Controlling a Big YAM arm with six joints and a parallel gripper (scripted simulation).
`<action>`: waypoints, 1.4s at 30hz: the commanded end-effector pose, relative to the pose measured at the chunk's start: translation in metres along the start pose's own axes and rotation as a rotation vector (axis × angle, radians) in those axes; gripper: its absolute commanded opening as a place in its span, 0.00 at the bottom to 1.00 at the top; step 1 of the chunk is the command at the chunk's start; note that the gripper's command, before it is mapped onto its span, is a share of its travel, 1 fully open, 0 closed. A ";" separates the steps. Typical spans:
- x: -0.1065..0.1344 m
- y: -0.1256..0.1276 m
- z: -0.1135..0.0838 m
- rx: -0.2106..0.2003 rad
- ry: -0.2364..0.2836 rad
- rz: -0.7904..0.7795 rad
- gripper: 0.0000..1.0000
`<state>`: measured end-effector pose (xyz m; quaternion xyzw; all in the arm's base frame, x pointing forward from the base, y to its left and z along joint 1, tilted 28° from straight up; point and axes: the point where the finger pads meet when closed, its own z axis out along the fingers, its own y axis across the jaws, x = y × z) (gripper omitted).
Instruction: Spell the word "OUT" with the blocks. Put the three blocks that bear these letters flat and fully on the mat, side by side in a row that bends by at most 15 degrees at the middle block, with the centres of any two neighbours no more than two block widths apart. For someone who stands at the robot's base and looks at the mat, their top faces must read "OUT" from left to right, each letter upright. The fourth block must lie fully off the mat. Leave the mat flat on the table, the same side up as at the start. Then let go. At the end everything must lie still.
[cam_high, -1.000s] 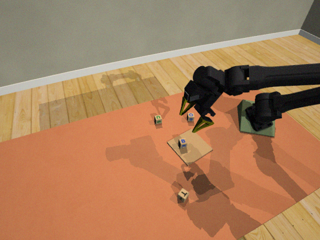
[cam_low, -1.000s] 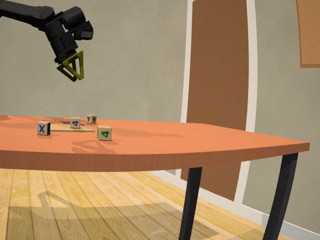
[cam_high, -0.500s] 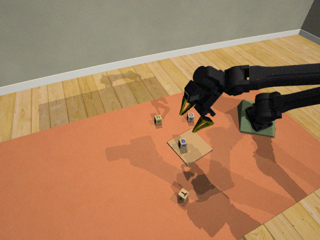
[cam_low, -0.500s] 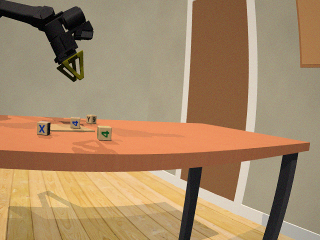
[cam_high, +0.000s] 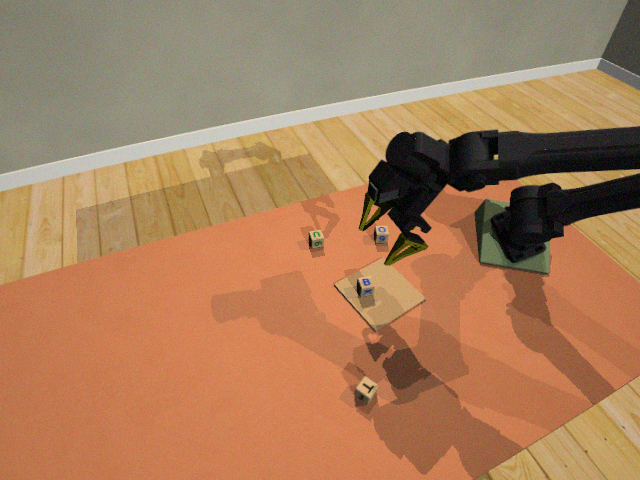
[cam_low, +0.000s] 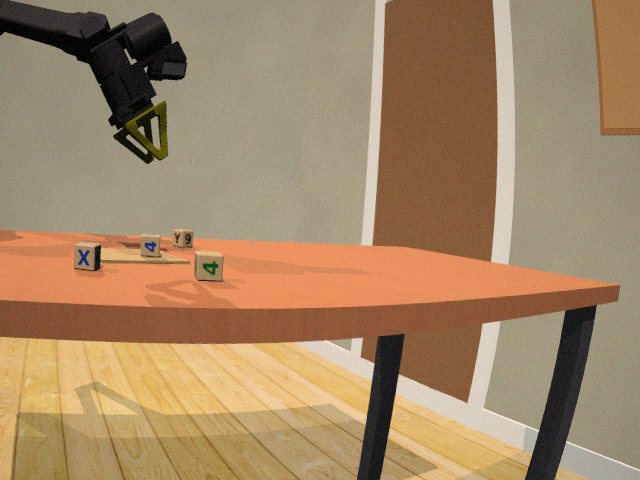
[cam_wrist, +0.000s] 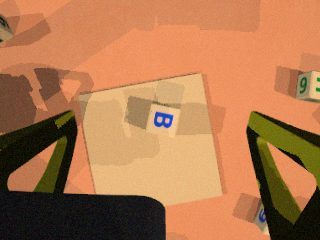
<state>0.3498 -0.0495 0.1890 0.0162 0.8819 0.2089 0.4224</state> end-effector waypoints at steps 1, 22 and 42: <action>-0.033 -0.001 -0.014 0.018 -0.056 -0.034 1.00; 0.046 -0.120 -0.057 0.033 0.005 -0.044 1.00; 0.066 -0.137 -0.069 0.018 -0.021 -0.060 1.00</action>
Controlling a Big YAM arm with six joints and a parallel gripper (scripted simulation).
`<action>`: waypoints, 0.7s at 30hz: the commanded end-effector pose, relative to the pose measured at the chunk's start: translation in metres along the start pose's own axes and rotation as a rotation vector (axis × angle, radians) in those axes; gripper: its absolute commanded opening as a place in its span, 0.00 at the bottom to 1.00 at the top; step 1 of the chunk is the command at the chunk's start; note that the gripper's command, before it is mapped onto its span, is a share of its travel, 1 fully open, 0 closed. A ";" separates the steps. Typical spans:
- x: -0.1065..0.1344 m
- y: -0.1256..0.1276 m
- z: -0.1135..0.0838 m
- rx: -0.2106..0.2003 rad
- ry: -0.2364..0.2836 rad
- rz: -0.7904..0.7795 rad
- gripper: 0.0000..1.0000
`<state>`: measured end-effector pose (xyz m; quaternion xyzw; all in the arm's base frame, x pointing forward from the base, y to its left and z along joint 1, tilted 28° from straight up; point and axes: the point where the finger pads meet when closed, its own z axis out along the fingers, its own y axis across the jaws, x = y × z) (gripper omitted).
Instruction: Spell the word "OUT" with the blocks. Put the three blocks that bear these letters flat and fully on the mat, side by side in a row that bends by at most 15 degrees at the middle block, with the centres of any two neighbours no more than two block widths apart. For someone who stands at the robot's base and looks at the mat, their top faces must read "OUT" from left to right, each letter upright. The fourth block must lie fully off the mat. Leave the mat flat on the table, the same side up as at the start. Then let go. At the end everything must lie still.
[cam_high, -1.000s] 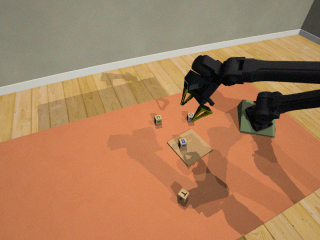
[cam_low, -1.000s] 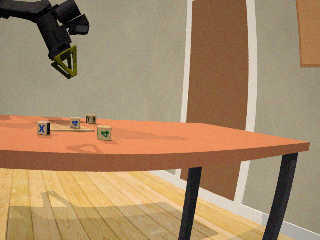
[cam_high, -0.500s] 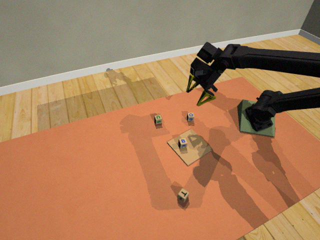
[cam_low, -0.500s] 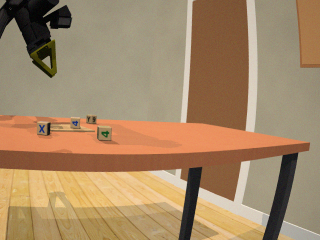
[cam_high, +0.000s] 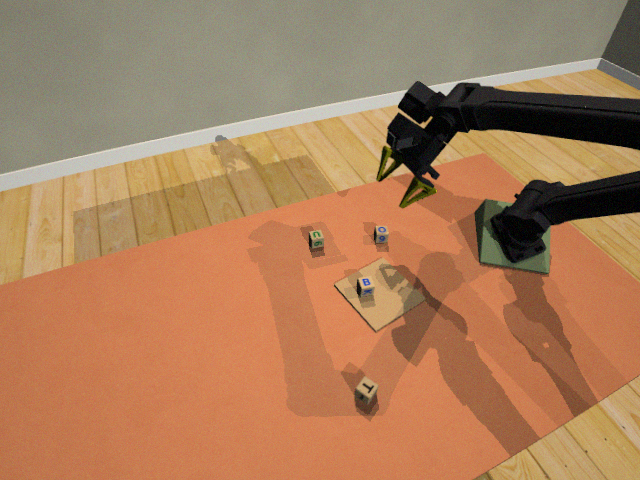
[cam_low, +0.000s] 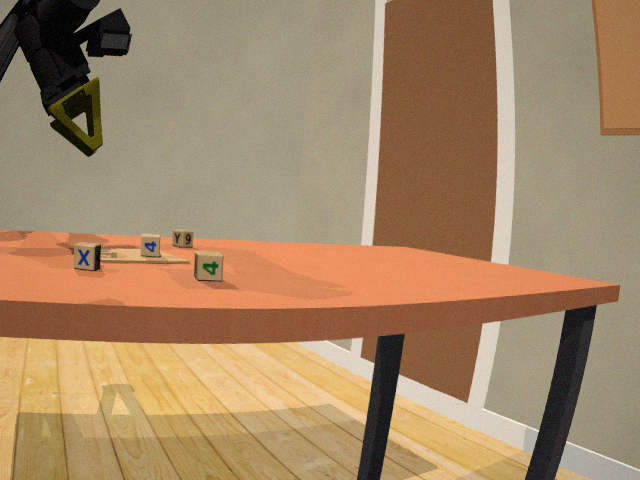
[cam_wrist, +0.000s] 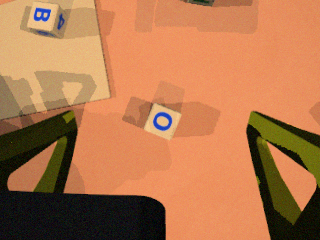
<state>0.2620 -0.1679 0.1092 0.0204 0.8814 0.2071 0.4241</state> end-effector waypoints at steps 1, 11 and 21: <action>-0.023 -0.010 -0.004 0.009 -0.014 -0.061 1.00; -0.023 -0.010 -0.004 0.009 -0.014 -0.054 1.00; -0.023 -0.010 -0.004 0.009 -0.014 -0.054 1.00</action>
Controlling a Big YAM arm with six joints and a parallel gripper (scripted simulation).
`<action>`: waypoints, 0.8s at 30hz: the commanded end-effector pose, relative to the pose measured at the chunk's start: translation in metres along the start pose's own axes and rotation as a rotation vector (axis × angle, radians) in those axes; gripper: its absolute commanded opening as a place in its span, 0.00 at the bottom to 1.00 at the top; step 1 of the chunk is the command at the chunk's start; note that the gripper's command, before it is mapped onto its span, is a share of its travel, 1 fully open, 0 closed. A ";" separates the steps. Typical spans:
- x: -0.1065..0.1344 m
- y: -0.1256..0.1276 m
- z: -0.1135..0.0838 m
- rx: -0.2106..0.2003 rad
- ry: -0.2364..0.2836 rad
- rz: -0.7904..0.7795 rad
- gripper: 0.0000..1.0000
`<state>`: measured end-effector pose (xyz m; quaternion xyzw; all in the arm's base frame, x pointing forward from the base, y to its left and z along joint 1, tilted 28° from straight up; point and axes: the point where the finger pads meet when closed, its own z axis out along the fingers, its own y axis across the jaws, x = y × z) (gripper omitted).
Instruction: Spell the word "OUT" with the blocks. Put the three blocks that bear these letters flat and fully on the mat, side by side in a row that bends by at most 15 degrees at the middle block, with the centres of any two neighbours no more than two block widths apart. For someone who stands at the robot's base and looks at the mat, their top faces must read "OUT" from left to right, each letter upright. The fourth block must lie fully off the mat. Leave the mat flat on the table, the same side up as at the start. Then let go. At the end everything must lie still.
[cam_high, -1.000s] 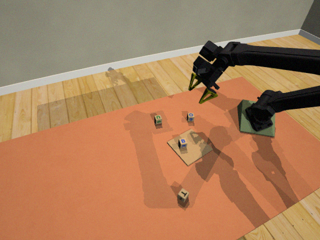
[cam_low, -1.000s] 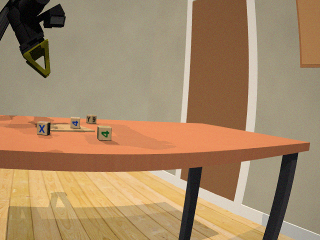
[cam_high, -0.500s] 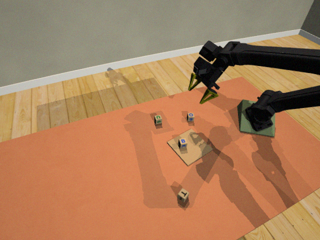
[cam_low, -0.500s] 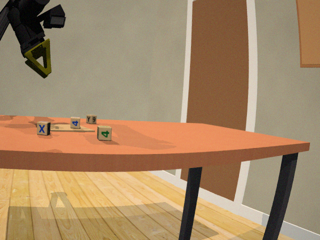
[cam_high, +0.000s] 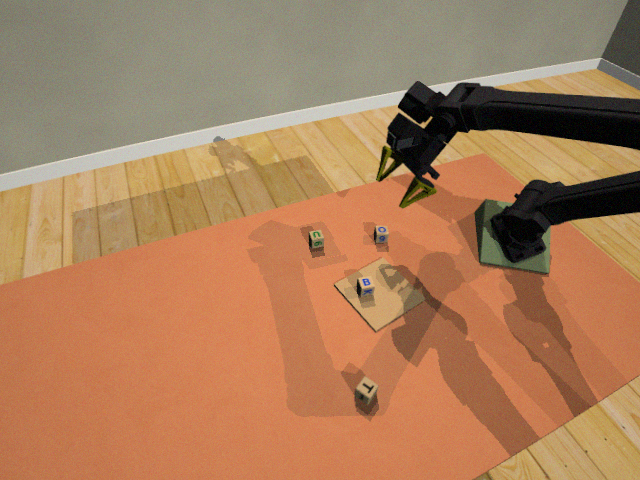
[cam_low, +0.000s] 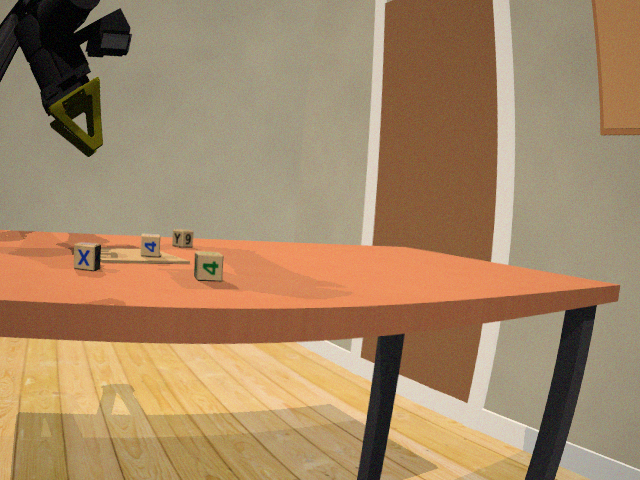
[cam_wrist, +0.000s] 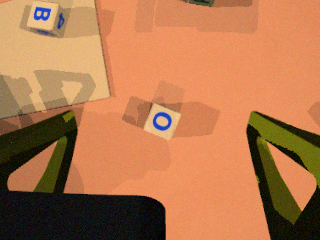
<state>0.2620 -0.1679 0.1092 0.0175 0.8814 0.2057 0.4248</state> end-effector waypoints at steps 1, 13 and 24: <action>-0.023 -0.010 -0.004 0.009 -0.014 -0.048 1.00; -0.023 -0.010 -0.004 0.009 -0.014 -0.048 1.00; -0.034 -0.018 -0.001 0.020 -0.016 -0.052 1.00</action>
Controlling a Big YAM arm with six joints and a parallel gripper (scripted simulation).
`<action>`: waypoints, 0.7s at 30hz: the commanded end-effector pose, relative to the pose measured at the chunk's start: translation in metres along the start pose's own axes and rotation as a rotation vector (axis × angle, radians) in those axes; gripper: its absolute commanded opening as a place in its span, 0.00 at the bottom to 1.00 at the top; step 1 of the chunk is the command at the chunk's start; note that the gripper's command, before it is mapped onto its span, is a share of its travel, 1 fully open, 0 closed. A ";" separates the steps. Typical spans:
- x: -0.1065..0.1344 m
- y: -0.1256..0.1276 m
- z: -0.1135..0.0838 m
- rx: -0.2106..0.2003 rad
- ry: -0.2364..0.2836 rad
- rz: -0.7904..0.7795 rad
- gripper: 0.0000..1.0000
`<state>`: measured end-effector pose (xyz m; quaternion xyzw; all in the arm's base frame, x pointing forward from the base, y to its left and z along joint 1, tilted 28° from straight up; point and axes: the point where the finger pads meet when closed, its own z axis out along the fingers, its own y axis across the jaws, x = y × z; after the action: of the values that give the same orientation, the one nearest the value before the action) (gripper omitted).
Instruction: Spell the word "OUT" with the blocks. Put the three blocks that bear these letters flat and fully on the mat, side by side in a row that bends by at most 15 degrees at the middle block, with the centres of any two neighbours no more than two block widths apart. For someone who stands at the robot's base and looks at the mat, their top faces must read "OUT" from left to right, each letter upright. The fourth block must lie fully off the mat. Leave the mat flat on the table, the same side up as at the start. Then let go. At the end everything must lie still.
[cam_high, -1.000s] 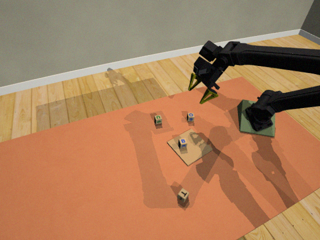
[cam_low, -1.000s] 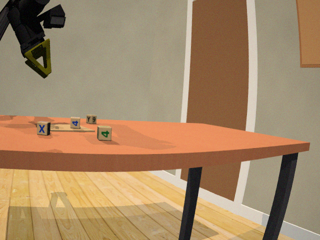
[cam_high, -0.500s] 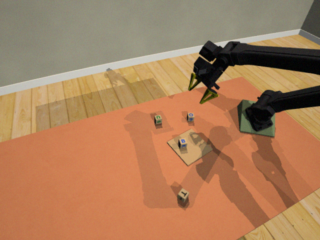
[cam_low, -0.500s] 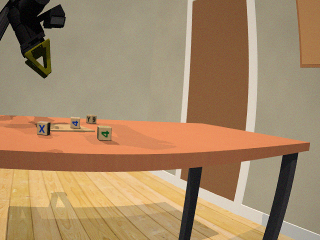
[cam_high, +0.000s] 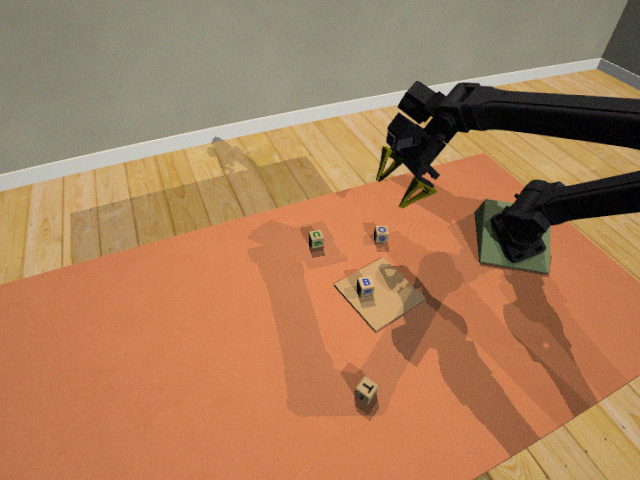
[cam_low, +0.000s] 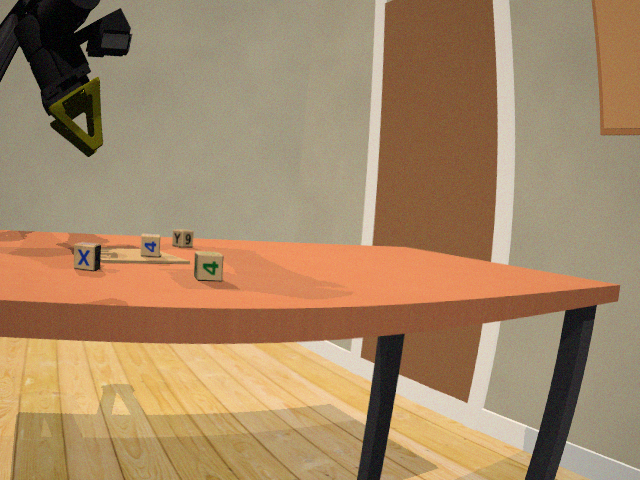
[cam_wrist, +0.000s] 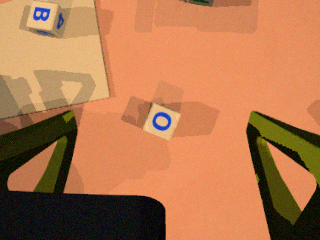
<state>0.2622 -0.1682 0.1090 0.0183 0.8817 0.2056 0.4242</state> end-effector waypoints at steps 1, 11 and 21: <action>-0.046 -0.024 0.006 0.020 -0.014 -0.054 1.00; -0.131 -0.049 0.068 0.014 -0.027 -0.052 1.00; -0.129 -0.046 0.088 0.001 -0.018 -0.014 1.00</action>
<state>0.4113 -0.2028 0.1318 0.0044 0.8813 0.2027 0.4268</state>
